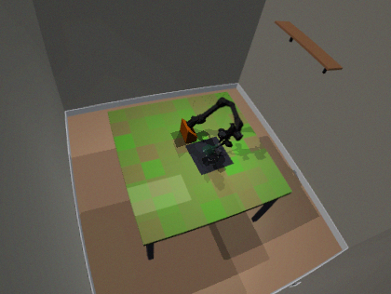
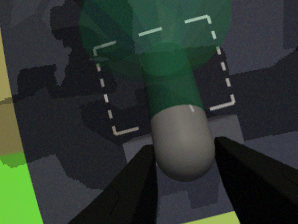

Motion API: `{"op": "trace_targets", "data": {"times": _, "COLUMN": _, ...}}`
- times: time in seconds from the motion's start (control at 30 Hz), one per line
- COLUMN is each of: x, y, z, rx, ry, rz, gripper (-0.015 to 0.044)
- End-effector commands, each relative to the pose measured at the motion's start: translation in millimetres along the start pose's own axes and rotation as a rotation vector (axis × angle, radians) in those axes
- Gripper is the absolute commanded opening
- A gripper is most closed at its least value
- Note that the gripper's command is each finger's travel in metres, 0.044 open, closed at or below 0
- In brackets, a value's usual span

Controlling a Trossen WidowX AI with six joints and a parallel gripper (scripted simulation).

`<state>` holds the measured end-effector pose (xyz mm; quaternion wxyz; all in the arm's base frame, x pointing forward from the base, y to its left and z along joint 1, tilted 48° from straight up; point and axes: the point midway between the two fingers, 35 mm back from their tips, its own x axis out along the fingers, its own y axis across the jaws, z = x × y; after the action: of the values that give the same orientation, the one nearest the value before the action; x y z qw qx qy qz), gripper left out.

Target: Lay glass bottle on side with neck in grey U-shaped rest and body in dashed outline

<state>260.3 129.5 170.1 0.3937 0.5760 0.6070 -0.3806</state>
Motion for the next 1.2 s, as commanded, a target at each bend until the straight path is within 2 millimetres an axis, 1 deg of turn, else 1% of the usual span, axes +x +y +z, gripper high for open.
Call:
{"op": "trace_targets", "data": {"times": 0.0, "x": 4.2, "y": -2.3, "z": -7.5, "rx": -0.002, "ry": 0.004, "rz": -0.004, "gripper": 0.0106}}
{"op": "trace_targets", "data": {"times": 0.23, "x": 7.5, "y": -3.8, "z": -16.3, "rx": 0.0, "ry": 0.001, "rz": 0.004, "gripper": 0.0106}}
{"op": "trace_targets", "data": {"times": 1.17, "x": 14.7, "y": -6.9, "z": -33.0, "rx": -0.005, "ry": -0.009, "rz": 0.03, "gripper": 0.0106}}
